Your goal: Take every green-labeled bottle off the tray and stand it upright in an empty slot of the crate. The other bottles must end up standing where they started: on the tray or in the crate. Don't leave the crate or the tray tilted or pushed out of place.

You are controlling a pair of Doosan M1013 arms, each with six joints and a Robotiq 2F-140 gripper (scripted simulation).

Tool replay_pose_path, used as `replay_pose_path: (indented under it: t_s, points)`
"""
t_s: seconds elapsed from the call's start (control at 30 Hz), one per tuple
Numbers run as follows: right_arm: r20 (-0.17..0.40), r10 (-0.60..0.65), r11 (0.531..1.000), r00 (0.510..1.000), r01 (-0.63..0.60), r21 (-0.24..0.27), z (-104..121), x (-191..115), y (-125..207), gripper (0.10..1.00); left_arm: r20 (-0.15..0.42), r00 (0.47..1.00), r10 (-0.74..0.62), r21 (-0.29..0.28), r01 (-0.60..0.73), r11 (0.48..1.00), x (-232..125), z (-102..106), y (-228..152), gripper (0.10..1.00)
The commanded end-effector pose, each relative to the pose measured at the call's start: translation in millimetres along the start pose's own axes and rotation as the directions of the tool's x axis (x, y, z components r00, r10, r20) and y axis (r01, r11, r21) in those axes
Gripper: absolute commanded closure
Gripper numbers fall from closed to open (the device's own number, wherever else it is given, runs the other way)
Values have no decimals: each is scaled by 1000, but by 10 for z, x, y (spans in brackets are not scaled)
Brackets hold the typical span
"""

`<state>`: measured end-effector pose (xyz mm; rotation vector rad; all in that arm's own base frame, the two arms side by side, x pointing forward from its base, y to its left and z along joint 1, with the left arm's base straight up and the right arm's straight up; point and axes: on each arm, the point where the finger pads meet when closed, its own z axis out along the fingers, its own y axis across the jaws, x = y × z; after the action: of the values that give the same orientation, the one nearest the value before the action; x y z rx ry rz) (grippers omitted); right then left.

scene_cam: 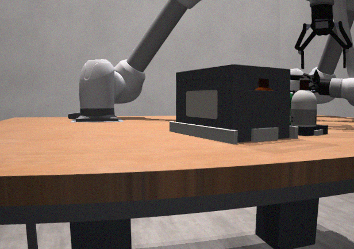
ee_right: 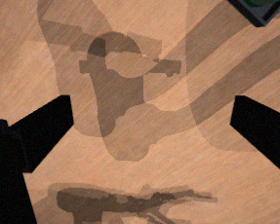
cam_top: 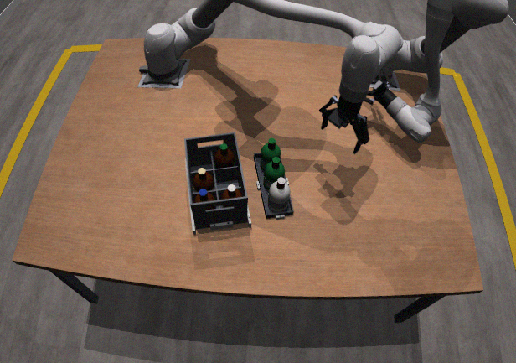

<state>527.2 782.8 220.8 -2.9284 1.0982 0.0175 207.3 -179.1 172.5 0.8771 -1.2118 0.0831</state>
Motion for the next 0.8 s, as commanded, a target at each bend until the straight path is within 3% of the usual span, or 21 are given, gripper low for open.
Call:
replay_pose_path:
  t_s: [0.0, 0.1, 0.53, 0.6, 0.63, 0.77]
  points:
    - [1, 0, 1000, 1000, 0, 2, -18, -2, -3, 98, 0, 1000, 0, 0, 0, 1000, 2, 0, 1, 98]
    - [1, -2, 1000, 1000, 2, 2, -25, 50, 9, 98, 0, 1000, 0, 0, 0, 1000, 2, 0, 1, 98]
    - [-7, -65, 998, 998, 65, 0, -247, 1775, 620, 98, 0, 1000, 0, 0, 0, 1000, 2, 0, 1, 98]
    - [-7, -65, 998, 998, 65, 0, -247, 1775, 620, 98, 0, 1000, 0, 0, 0, 1000, 2, 0, 1, 98]
    - [-8, -79, 997, 997, 79, -1, -284, 2103, 795, 98, 0, 1000, 0, 0, 0, 1000, 2, 0, 1, 98]
    - [-9, -91, 996, 996, 91, -2, -316, 2398, 971, 98, 0, 1000, 0, 0, 0, 1000, 2, 0, 1, 98]
